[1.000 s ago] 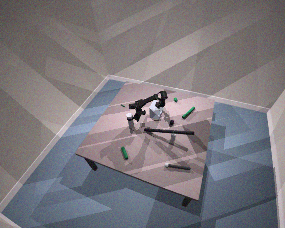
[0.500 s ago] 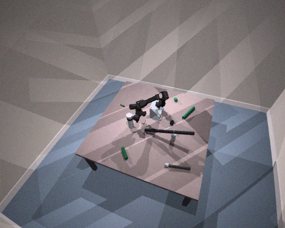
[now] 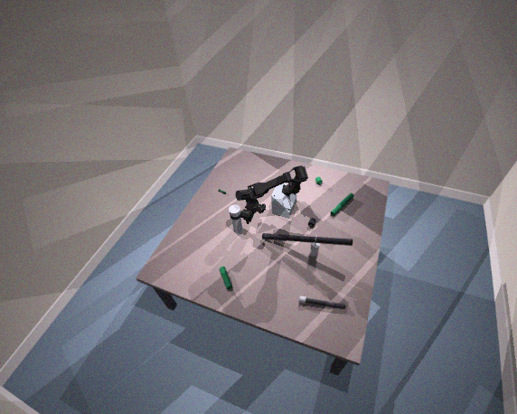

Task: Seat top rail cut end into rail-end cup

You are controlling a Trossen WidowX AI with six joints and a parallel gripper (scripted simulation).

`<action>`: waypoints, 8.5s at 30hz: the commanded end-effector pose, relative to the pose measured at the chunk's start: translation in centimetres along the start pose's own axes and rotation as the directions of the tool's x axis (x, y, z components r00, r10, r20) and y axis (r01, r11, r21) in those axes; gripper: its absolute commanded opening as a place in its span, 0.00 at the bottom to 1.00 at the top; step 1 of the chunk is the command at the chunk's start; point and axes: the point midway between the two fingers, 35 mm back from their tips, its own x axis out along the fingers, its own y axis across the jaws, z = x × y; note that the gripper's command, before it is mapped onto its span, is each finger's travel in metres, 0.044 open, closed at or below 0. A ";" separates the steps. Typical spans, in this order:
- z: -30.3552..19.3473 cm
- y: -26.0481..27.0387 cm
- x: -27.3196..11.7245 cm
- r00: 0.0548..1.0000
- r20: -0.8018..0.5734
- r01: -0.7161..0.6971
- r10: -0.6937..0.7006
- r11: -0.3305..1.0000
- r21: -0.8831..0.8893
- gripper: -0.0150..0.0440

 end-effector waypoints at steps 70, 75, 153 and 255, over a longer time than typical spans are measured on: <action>11.4 -5.4 -8.9 1.000 0.002 -0.004 0.005 0.479 0.878 1.00; 14.8 -5.9 -10.9 1.000 0.027 -0.028 0.008 0.143 0.989 1.00; 21.2 1.2 5.1 0.866 0.007 -0.500 0.500 0.865 0.044 1.00; 16.2 -1.4 0.3 0.788 -0.371 -0.512 0.490 0.858 0.045 0.25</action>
